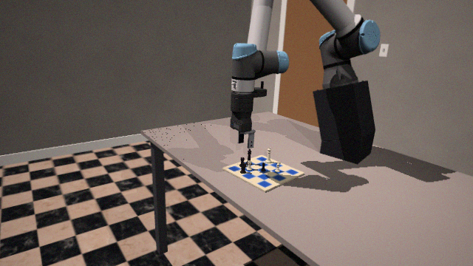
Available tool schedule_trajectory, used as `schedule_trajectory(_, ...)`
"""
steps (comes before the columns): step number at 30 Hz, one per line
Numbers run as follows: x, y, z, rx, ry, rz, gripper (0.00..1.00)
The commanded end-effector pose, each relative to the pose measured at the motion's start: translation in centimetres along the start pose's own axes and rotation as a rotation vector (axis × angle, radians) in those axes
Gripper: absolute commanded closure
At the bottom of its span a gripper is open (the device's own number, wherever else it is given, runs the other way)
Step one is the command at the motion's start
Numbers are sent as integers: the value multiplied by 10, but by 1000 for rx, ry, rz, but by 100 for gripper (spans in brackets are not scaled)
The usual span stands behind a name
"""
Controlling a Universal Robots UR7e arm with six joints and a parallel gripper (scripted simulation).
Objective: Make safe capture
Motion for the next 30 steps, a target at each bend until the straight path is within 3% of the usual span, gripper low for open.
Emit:
schedule_trajectory(1,-1,-1,3,-3,-5,-126,0)
schedule_trajectory(17,-3,-1,6,-2,-5,-242,0)
schedule_trajectory(18,-3,-1,6,-2,-5,-242,24)
schedule_trajectory(30,-3,-1,6,-2,-5,-242,24)
Point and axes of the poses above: the point where the finger pads meet when closed, its own z axis out along the fingers, its own y axis across the jaws, x = y × z, the point moved 7 cm from there along -z, back along the fingers, and after that the axes turned 5 degrees about -z, right-handed, at the moved point
